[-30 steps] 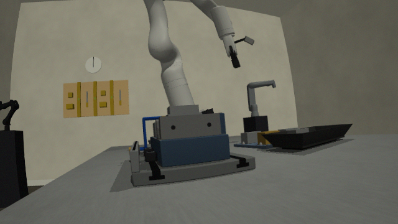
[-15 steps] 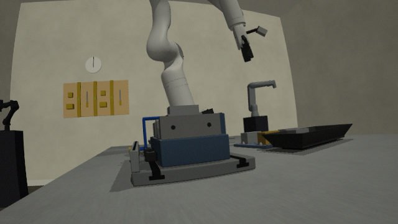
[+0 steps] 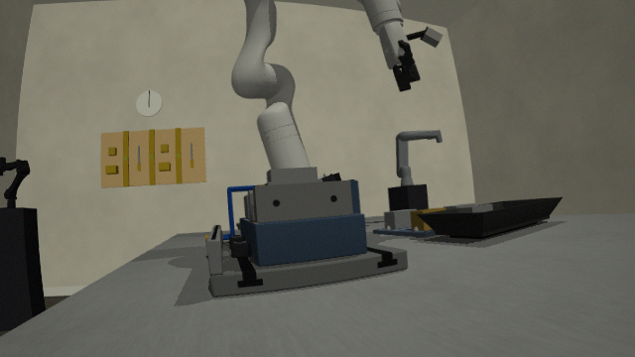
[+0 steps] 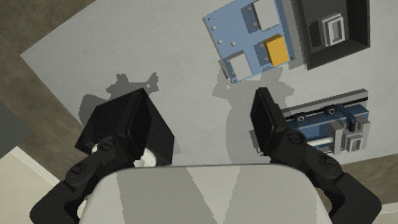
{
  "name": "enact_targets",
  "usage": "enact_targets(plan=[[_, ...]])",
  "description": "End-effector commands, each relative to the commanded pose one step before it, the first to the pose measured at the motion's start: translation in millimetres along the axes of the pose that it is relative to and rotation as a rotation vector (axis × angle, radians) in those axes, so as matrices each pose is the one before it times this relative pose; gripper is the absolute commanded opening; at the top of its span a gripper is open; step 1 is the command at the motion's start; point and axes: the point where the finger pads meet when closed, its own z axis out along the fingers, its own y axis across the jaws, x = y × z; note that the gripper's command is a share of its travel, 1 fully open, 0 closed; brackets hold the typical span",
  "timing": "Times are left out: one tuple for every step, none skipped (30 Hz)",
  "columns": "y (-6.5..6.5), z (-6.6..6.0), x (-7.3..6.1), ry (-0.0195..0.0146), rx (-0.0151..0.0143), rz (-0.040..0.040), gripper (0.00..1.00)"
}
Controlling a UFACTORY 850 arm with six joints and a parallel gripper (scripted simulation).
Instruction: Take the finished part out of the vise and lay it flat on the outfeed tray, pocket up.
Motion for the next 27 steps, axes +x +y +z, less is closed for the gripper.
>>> enact_targets(plan=[[42.65, 2.55, -2.22, -0.00617, -0.01010, -0.03628, 1.00], [8.05, 0.62, -1.79, -0.00196, -0.00283, -0.00669, 1.00], [7.94, 0.66, -1.98, -0.00203, -0.00277, -0.00659, 1.00], [7.87, 0.71, -2.17, -0.00211, -0.00271, -0.00653, 1.00], [7.81, 0.76, -2.36, -0.00219, -0.00267, -0.00648, 1.00], [7.76, 0.81, -2.56, -0.00228, -0.00262, -0.00645, 1.00], [7.70, 0.86, -2.74, -0.00236, -0.00257, -0.00641, 1.00], [7.63, 0.90, -2.93, -0.00244, -0.00252, -0.00637, 1.00], [7.55, 0.95, -3.11, -0.00252, -0.00246, -0.00632, 1.00], [7.47, 1.00, -3.29, -0.00259, -0.00241, -0.00628, 1.00], [7.41, 1.05, -3.47, -0.00267, -0.00235, -0.00625, 1.00], [0.00, 0.00, 0.00, 0.00000, 0.00000, 0.00000, 1.00], [0.00, 0.00, 0.00, 0.00000, 0.00000, 0.00000, 1.00], [20.83, 3.19, -10.79, -0.00807, -0.00642, -0.01772, 1.00], [5.11, 0.89, -2.97, -0.00212, -0.00154, -0.00442, 1.00], [5.69, 1.03, -3.44, -0.00243, -0.00169, -0.00495, 1.00], [6.69, 1.26, -4.23, -0.00295, -0.00195, -0.00586, 1.00], [6.90, 1.36, -4.59, -0.00316, -0.00198, -0.00611, 1.00], [6.77, 1.41, -4.73, -0.00321, -0.00190, -0.00605, 1.00], [6.60, 1.44, -4.83, -0.00324, -0.00182, -0.00596, 1.00], [6.47, 1.48, -4.97, -0.00330, -0.00174, -0.00591, 1.00], [6.35, 1.53, -5.11, -0.00335, -0.00167, -0.00588, 1.00], [6.24, 1.58, -5.25, -0.00341, -0.00160, -0.00585, 1.00], [6.12, 1.62, -5.38, -0.00346, -0.00152, -0.00582, 1.00], [5.99, 1.67, -5.52, -0.00352, -0.00145, -0.00579, 1.00], [5.87, 1.71, -5.64, -0.00357, -0.00137, -0.00576, 1.00], [5.74, 1.75, -5.76, -0.00361, -0.00129, -0.00573, 1.00]])
